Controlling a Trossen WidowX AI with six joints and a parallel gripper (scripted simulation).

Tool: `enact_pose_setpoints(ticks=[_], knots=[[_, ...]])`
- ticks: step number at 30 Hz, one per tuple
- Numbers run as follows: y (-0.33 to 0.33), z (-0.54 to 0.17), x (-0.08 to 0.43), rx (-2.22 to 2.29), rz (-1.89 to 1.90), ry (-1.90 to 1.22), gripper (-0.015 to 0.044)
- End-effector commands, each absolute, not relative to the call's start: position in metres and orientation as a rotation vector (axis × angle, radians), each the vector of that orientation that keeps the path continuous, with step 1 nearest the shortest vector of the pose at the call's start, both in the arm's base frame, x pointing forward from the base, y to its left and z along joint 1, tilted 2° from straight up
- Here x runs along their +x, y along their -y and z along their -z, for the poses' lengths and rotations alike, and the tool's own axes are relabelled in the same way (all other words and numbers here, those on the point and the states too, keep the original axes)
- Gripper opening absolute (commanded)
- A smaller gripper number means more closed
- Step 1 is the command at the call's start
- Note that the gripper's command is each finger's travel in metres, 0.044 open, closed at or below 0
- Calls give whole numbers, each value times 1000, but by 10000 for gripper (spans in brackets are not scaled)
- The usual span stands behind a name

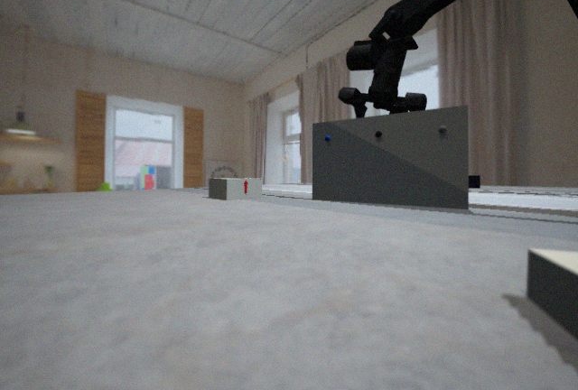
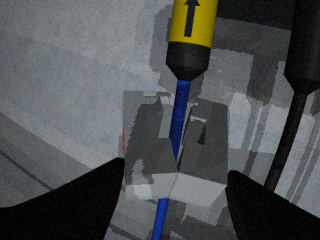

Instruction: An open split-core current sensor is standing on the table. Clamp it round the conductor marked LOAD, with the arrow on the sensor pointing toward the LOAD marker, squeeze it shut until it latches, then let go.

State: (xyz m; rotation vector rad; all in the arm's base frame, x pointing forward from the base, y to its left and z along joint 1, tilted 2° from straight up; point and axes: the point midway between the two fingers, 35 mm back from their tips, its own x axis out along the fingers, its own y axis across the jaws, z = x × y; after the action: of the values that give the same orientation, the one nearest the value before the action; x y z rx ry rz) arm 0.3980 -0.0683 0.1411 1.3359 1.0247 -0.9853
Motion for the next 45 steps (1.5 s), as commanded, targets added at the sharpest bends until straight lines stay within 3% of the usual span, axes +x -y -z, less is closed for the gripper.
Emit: enact_pose_setpoints(ticks=[1, 45], knots=[[68, -134, 400, 1341, 988, -1025, 0], [68, -132, 399, 1334, 989, -1025, 0]])
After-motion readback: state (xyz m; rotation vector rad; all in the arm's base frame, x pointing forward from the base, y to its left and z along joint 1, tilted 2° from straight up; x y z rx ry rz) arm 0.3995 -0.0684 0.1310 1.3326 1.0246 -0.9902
